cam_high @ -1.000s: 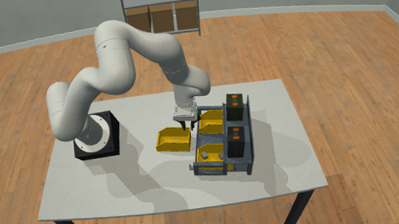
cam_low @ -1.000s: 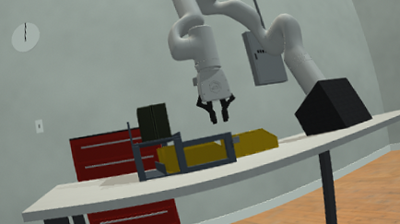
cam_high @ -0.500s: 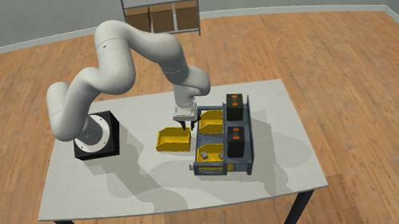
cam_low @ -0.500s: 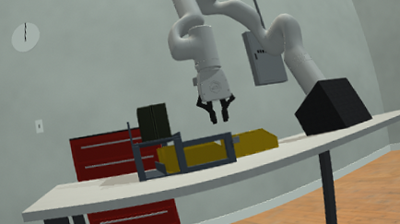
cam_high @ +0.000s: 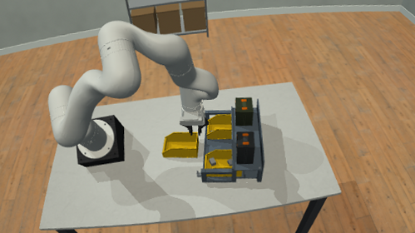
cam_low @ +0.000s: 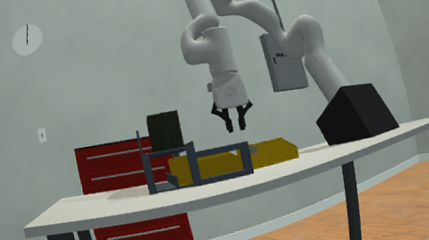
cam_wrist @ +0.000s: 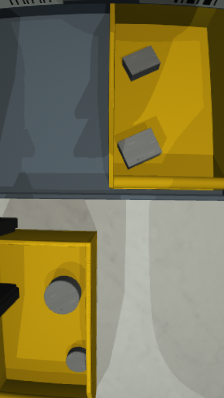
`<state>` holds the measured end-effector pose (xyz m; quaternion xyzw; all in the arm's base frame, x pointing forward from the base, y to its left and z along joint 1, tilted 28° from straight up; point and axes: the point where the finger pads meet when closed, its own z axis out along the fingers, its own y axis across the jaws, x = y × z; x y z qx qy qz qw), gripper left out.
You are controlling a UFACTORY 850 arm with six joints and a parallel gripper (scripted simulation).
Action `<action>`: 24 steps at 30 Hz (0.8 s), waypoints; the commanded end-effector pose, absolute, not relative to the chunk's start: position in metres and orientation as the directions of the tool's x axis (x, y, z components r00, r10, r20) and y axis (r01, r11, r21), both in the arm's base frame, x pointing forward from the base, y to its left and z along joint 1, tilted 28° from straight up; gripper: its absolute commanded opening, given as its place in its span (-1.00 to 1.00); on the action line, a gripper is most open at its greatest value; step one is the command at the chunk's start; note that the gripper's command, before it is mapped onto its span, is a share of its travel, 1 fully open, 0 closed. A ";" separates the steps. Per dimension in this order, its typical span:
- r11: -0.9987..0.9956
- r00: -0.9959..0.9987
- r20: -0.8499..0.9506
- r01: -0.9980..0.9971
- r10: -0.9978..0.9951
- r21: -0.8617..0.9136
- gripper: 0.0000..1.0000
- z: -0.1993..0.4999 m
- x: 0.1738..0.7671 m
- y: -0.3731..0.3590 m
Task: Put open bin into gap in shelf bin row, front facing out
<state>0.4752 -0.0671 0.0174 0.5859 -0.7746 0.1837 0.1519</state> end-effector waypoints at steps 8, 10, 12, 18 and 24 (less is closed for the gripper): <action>0.246 -0.268 0.450 -0.963 -0.852 -0.108 -0.32 0.018 0.476 -0.067; 0.246 -0.268 0.450 -0.963 -0.852 -0.108 -0.32 0.014 0.476 -0.069; 0.246 -0.268 0.450 -0.963 -0.852 -0.108 -0.32 0.011 0.476 -0.070; 0.246 -0.268 0.450 -0.963 -0.852 -0.108 -0.32 0.009 0.476 -0.071; 0.246 -0.268 0.450 -0.963 -0.852 -0.108 -0.32 0.009 0.476 -0.071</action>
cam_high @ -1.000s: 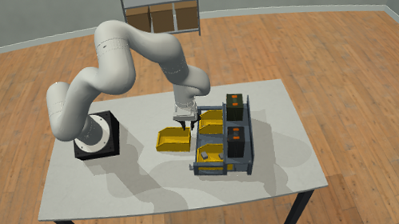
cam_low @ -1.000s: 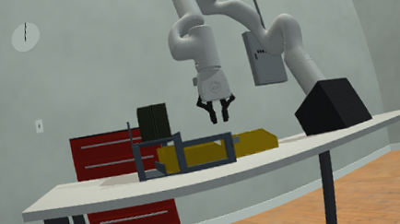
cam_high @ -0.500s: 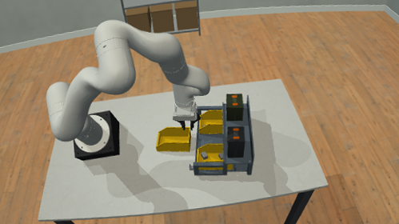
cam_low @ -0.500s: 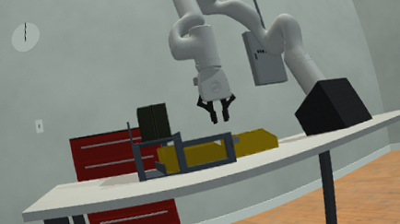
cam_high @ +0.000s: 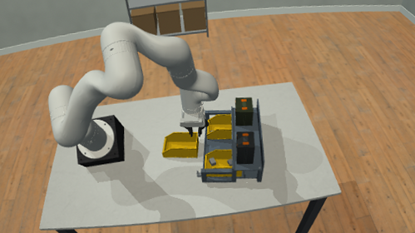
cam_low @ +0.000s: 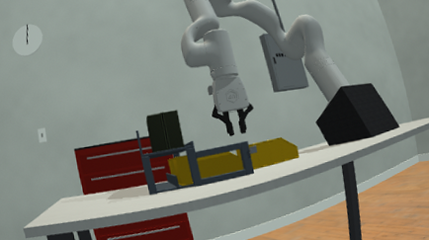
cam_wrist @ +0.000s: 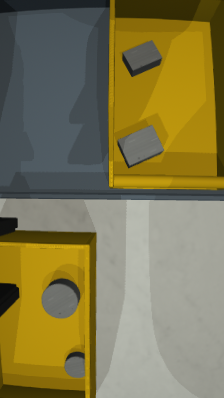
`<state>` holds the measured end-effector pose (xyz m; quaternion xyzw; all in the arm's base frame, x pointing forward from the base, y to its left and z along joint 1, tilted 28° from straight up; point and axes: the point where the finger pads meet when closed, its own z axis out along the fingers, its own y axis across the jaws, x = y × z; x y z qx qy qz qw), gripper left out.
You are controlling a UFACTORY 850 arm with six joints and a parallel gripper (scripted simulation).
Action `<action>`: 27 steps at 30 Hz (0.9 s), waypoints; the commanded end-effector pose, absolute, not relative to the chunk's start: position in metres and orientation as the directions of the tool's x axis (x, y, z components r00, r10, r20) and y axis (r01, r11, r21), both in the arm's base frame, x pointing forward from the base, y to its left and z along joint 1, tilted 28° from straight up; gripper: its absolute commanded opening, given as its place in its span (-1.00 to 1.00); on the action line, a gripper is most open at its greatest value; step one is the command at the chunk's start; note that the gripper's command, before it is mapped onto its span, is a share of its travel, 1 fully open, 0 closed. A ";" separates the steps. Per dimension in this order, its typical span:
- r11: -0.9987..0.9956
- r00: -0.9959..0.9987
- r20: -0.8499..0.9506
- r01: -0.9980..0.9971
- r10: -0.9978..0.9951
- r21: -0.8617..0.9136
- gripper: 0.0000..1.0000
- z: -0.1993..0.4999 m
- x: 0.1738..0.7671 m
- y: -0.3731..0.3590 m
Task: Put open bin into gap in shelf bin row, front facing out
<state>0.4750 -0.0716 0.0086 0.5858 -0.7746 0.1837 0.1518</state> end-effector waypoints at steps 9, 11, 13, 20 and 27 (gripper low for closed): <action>0.246 -0.268 0.450 -0.963 -0.852 -0.108 -0.32 0.000 0.476 -0.076; 0.246 -0.268 0.450 -0.963 -0.852 -0.108 -0.32 0.000 0.476 -0.076; 0.246 -0.268 0.450 -0.963 -0.852 -0.108 -0.32 0.000 0.476 -0.076; 0.246 -0.268 0.450 -0.963 -0.852 -0.108 -0.32 -0.003 0.476 -0.078; 0.246 -0.268 0.450 -0.963 -0.852 -0.108 -0.32 -0.008 0.476 -0.081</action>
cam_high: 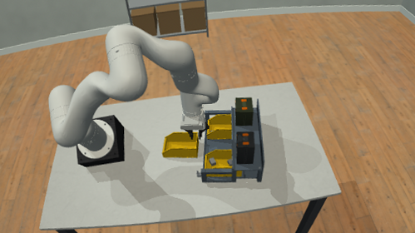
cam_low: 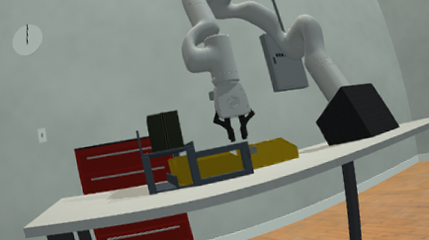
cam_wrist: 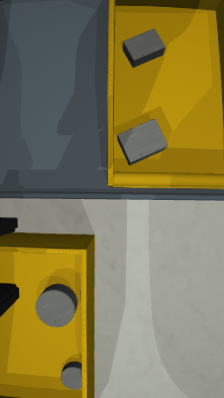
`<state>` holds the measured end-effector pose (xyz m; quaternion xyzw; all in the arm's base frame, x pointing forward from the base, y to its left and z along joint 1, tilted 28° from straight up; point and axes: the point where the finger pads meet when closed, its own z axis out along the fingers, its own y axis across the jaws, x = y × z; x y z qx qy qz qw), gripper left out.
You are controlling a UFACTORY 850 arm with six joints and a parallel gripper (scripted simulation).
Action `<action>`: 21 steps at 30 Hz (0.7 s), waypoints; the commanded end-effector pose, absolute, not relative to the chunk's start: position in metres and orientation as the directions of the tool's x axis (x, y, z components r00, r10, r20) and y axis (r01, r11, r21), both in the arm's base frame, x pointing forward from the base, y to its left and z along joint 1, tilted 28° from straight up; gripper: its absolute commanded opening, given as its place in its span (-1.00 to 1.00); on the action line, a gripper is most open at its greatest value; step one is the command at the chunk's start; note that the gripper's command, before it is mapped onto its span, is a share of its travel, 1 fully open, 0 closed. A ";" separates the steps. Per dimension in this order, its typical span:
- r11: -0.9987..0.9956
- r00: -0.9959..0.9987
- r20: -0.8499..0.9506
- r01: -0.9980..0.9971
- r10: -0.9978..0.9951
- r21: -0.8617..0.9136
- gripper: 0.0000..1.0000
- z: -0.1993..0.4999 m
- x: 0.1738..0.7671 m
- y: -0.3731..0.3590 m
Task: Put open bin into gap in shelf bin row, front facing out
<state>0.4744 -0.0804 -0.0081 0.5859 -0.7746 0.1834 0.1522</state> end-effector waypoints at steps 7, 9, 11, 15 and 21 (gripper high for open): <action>0.246 -0.268 0.450 -0.963 -0.852 -0.108 -0.32 -0.008 0.476 -0.081; 0.246 -0.268 0.450 -0.963 -0.852 -0.108 -0.32 -0.010 0.476 -0.081; 0.246 -0.268 0.450 -0.963 -0.852 -0.108 -0.32 -0.014 0.476 -0.083; 0.246 -0.268 0.450 -0.963 -0.852 -0.108 -0.32 -0.017 0.475 -0.085; 0.246 -0.268 0.450 -0.963 -0.852 -0.108 -0.32 -0.017 0.475 -0.085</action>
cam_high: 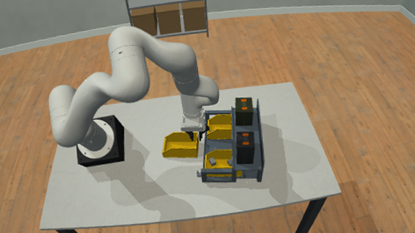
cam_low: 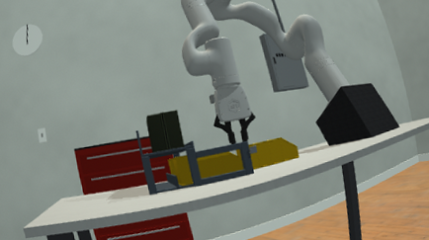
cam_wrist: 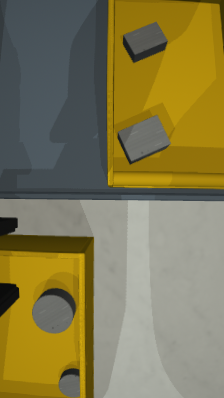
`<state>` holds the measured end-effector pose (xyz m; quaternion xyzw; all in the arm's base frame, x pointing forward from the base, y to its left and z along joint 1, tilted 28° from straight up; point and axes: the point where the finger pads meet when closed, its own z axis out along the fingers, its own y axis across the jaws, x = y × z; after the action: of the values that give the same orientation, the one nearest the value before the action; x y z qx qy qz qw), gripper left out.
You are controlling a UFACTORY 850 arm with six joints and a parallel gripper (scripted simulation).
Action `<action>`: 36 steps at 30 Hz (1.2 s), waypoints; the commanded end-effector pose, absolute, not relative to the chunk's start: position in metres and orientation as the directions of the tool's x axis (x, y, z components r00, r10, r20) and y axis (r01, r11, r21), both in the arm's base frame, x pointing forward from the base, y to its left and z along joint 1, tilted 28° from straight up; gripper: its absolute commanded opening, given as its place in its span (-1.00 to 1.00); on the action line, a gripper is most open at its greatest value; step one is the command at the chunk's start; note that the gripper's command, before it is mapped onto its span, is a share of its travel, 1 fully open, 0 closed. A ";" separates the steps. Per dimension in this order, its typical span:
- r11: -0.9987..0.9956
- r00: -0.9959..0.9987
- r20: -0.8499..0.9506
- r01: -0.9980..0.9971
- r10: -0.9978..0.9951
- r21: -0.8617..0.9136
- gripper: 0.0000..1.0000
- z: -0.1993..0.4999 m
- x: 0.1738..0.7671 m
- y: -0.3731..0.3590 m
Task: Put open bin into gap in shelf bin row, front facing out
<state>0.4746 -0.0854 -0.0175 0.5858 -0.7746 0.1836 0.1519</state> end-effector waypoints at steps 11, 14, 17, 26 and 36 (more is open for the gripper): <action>0.246 -0.268 0.450 -0.963 -0.852 -0.108 -0.32 -0.026 0.475 -0.090; 0.246 -0.268 0.450 -0.963 -0.852 -0.108 -0.32 -0.026 0.475 -0.090; 0.246 -0.268 0.450 -0.963 -0.852 -0.108 -0.32 -0.026 0.475 -0.090; 0.246 -0.268 0.450 -0.963 -0.852 -0.108 -0.32 -0.035 0.475 -0.095; 0.246 -0.268 0.450 -0.963 -0.852 -0.108 -0.32 -0.035 0.475 -0.095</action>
<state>0.4744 -0.0947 -0.0351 0.5858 -0.7746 0.1837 0.1518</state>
